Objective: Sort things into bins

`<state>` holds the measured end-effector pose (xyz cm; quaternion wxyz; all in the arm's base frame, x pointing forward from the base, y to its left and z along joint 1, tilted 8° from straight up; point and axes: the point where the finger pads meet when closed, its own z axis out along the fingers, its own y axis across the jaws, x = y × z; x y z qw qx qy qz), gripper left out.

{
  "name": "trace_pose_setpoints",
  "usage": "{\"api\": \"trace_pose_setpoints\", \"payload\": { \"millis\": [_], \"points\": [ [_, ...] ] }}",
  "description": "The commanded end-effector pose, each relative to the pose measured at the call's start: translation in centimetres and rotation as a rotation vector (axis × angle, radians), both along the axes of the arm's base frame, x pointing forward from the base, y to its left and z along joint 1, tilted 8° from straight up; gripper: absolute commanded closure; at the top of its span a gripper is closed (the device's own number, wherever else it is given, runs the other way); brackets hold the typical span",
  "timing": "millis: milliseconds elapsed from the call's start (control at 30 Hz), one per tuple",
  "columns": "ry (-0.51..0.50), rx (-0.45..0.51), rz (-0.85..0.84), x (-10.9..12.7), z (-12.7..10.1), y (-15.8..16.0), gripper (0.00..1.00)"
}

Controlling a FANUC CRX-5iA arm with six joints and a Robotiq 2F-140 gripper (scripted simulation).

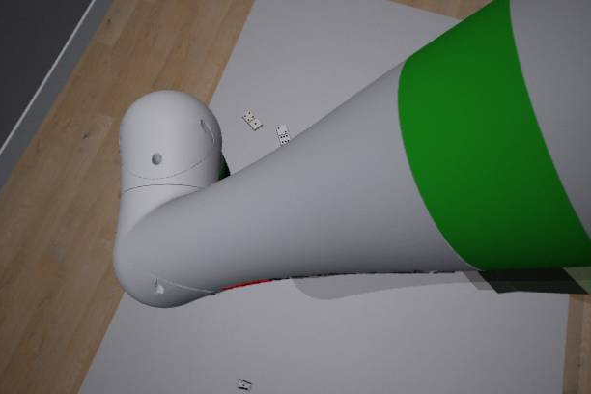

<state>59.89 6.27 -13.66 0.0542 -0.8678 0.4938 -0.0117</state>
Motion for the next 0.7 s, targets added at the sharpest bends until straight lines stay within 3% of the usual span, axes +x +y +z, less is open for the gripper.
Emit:
{"api": "trace_pose_setpoints", "payload": {
  "millis": [0, 100, 167, 200, 533, 667],
  "points": [
    [-0.022, -0.004, 0.155, -3.3, -0.2, -2.1, 0.74],
    [-0.027, -0.016, 0.249, -5.4, -0.3, -3.4, 0.74],
    [-0.027, -0.016, 0.249, -5.4, -0.3, -3.4, 0.74],
    [-0.034, -0.024, 0.341, -6.1, -0.4, -3.8, 0.74],
    [-0.058, -0.054, 0.639, -13.3, -1.1, -8.3, 0.74],
    [-0.077, -0.054, 0.759, -13.8, -1.1, -8.6, 0.74]
  ]
}}
